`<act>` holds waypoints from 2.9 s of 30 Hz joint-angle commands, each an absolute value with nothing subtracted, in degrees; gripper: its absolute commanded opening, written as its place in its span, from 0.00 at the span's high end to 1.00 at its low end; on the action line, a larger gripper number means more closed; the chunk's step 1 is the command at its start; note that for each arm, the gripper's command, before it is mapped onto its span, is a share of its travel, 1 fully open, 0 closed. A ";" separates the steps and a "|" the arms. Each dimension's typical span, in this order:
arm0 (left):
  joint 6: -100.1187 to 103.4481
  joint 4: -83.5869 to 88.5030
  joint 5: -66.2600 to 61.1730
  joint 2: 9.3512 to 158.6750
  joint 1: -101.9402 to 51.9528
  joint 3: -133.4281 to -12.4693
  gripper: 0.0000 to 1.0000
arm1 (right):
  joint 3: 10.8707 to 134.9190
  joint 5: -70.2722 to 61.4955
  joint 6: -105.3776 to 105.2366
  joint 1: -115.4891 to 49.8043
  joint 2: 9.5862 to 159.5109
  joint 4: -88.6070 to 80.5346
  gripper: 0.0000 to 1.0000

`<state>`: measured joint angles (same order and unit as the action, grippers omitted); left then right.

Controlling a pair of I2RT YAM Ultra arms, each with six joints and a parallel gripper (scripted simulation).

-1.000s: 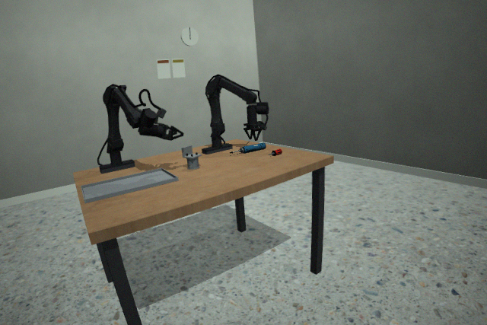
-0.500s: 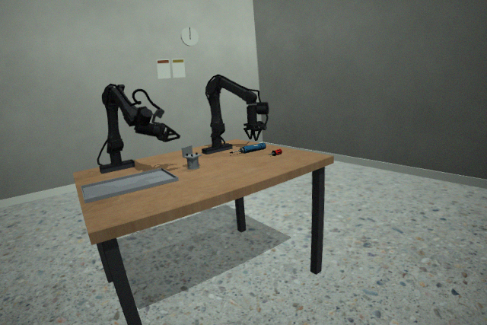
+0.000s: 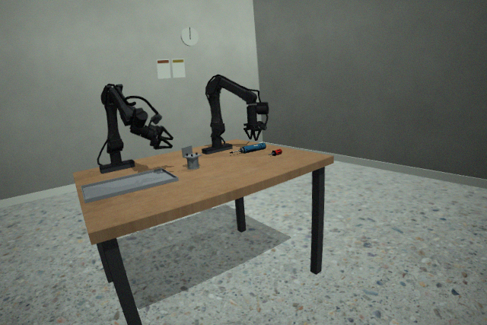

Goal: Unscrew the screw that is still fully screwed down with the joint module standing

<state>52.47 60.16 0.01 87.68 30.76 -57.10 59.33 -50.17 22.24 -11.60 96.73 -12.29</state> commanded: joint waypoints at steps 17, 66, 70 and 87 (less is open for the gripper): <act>52.07 60.98 -0.04 85.53 30.72 -58.57 0.35 | 61.66 -33.36 5.09 -5.90 92.99 -25.01 0.14; 52.07 60.98 -0.04 85.53 30.72 -58.57 0.35 | 64.90 4.03 -31.41 5.85 89.12 -52.08 0.14; 52.07 60.98 -0.04 85.53 30.72 -58.57 0.35 | 65.17 8.30 -35.65 7.28 88.65 -55.08 0.14; 52.07 60.98 -0.04 85.53 30.72 -58.57 0.35 | 66.23 21.41 -48.57 11.42 87.35 -64.50 0.14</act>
<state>52.47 60.16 0.01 87.68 30.76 -57.10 63.96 16.49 -43.92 10.07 89.19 -60.84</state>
